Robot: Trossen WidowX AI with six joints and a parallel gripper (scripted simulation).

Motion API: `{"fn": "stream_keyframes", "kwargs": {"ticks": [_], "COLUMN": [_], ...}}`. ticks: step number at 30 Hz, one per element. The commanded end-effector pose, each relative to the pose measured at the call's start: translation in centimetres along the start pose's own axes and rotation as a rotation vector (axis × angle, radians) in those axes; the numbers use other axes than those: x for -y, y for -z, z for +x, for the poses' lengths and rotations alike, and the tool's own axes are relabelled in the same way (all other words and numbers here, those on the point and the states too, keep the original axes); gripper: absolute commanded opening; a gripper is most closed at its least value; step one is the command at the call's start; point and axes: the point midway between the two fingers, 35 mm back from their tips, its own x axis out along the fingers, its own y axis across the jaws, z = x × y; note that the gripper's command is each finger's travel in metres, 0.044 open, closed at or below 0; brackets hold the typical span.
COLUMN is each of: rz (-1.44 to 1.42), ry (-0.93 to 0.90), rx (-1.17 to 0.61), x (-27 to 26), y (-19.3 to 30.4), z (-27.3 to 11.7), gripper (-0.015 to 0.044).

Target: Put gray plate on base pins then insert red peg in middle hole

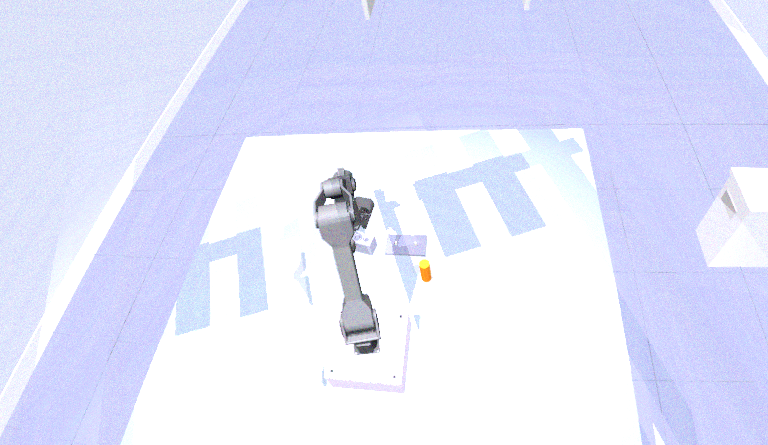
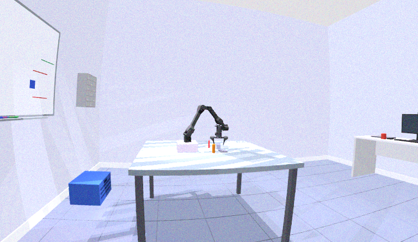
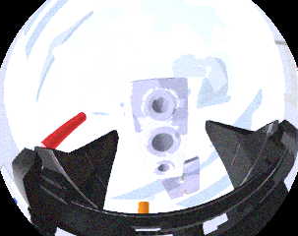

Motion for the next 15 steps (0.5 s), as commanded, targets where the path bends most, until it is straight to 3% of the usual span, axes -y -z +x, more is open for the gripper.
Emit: {"fn": "stream_keyframes", "kwargs": {"ticks": [1,12,15], "rz": [-0.001,-0.001,-0.001], "ry": [-0.006,-0.006,-0.006], "rx": [0.0,0.0,0.0], "x": [-0.2,-0.3,-0.3], "y": [0.1,0.1,0.1], "z": [0.9,2.4,2.4], "gripper": [0.044,0.044,0.0361]}}
